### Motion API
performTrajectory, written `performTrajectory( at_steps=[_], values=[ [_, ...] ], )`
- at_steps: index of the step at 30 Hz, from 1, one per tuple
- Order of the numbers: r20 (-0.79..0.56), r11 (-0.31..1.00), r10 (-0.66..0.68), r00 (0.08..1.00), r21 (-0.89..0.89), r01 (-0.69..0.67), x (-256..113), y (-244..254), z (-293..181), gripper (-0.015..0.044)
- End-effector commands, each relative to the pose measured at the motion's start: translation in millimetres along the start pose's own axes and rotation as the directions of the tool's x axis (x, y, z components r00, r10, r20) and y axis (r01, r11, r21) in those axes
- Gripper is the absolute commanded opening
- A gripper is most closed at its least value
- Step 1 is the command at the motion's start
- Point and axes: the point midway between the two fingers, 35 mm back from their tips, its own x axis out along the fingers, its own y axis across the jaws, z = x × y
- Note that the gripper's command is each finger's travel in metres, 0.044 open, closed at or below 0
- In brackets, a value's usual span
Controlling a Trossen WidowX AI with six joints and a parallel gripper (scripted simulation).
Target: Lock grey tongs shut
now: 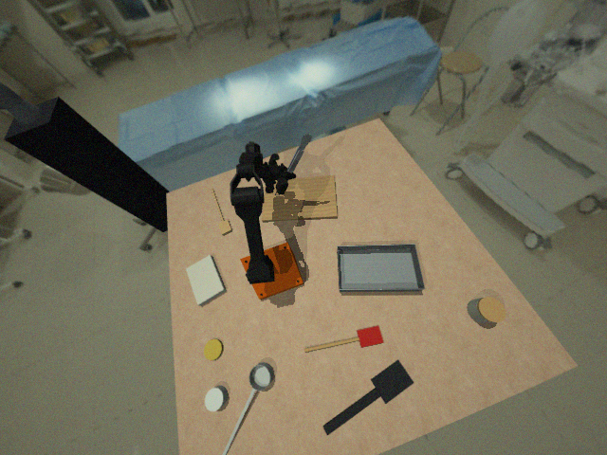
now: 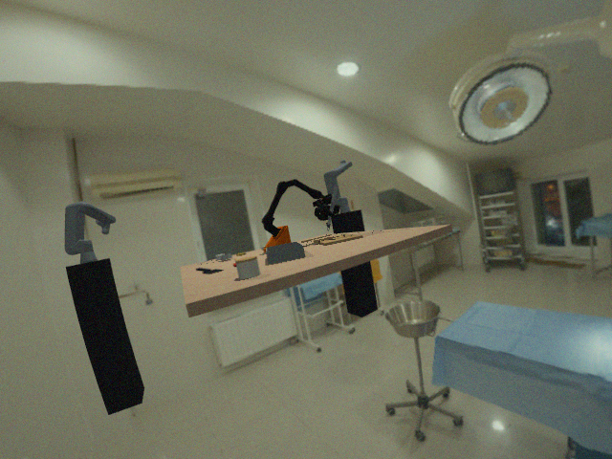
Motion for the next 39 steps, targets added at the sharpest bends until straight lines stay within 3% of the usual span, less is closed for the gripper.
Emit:
performTrajectory(
  at_steps=[1, 14, 27, 33, 39],
  values=[
    [0.095, 1.000, -0.004, 0.995, 0.003, 0.004, 4.0, -4.5, -3.9, -0.0150],
    [0.435, 1.000, -0.007, 0.900, 0.006, 0.005, 14.5, -4.6, -9.1, -0.0150],
    [0.718, 1.000, -0.022, 0.696, 0.027, 0.004, 11.6, 6.4, -19.3, -0.0150],
    [0.810, 0.999, -0.034, 0.586, 0.043, -0.001, 7.3, 13.8, -25.8, -0.0150],
    [0.812, 0.999, -0.035, 0.583, 0.043, -0.001, 7.2, 14.0, -26.0, -0.0150]
  ],
)
